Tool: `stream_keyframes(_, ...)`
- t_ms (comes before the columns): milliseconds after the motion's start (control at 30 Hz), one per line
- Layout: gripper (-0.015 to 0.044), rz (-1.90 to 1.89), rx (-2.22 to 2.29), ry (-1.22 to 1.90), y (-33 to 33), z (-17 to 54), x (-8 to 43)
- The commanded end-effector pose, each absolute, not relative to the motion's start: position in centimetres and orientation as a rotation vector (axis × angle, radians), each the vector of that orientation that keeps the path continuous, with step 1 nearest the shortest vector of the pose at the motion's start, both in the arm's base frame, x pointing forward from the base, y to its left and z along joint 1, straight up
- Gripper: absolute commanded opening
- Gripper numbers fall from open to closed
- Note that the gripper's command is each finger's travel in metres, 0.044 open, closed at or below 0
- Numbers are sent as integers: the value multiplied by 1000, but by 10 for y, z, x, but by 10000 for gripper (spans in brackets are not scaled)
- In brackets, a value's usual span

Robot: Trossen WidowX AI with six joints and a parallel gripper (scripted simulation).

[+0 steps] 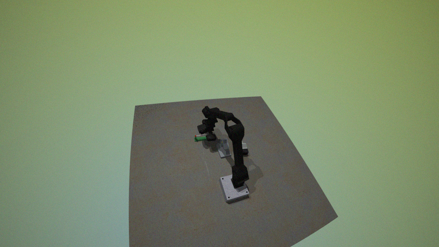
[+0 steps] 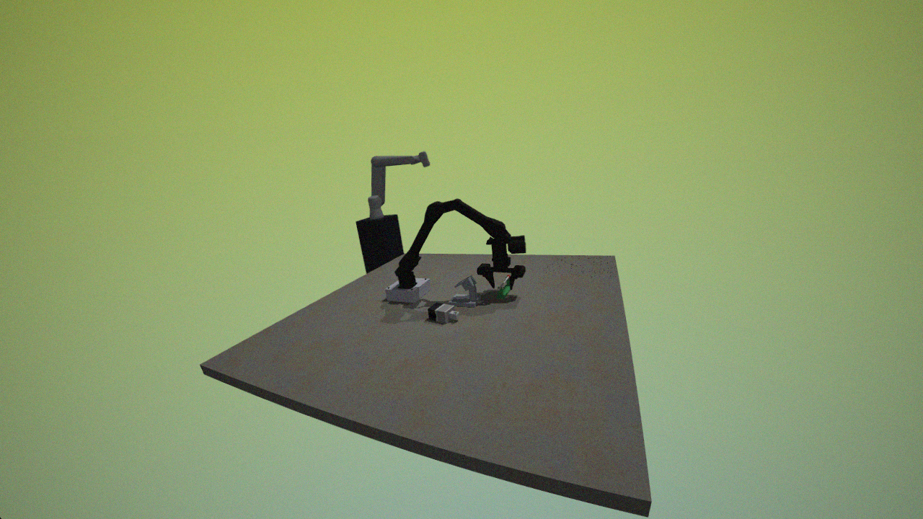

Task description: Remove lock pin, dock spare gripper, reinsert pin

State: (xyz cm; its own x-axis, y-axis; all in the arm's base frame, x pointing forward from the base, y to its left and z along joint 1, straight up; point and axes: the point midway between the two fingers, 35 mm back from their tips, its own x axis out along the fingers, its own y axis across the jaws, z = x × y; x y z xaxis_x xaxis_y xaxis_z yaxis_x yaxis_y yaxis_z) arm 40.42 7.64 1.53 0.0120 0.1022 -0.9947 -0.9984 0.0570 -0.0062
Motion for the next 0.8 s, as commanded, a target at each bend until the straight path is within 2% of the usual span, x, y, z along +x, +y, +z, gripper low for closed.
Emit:
stream_keyframes(0, 440, 1205, -1098, 1150, 76, 26, 405)
stream_keyframes(767, 440, 1222, -1088, 1173, 76, 81, 399)
